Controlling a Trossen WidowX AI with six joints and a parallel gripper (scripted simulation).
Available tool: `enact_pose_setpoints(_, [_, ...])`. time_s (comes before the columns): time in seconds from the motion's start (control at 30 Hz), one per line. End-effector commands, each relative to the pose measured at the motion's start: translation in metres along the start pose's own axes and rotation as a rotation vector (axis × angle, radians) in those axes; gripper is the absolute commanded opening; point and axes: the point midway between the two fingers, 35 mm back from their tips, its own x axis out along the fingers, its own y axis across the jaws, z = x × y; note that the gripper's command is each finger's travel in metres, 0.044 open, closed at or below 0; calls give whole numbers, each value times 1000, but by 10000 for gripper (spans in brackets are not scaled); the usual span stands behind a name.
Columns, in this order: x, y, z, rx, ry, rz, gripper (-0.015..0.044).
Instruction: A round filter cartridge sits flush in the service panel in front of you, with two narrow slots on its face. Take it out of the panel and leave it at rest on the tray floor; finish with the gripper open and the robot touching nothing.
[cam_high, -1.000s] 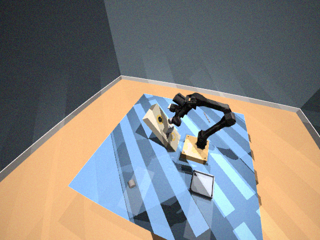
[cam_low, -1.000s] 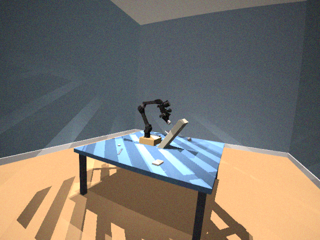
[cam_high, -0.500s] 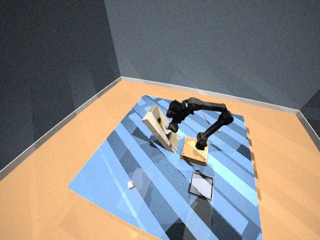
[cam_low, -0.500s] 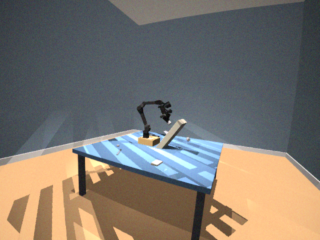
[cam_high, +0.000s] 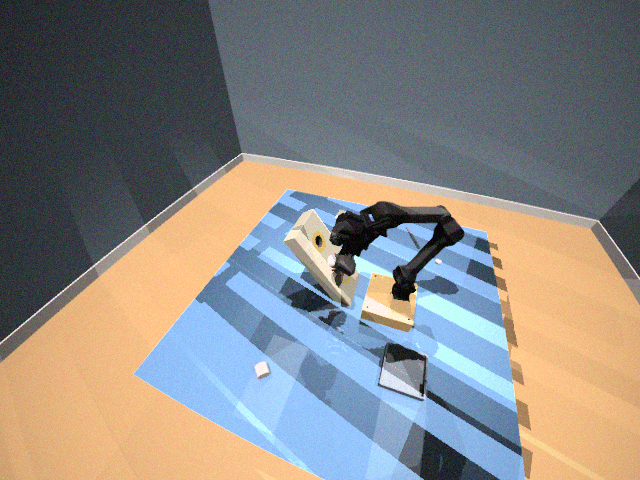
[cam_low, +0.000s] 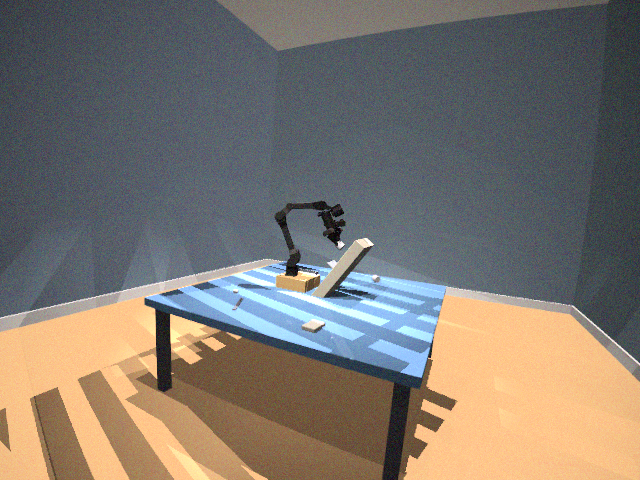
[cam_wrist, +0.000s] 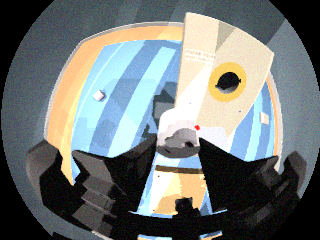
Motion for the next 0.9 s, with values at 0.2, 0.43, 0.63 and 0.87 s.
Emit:
enact_pose_setpoints(0.2, [-6, 48, -17, -232, 2, 140, 0])
enact_pose_setpoints(0.43, [-13, 79, -34, -398, 2, 236, 0])
enact_pose_setpoints(0.63, [-21, 104, -51, -540, -1, 318, 0])
enact_pose_setpoints(0.87, [-33, 130, -75, -705, -6, 415, 0])
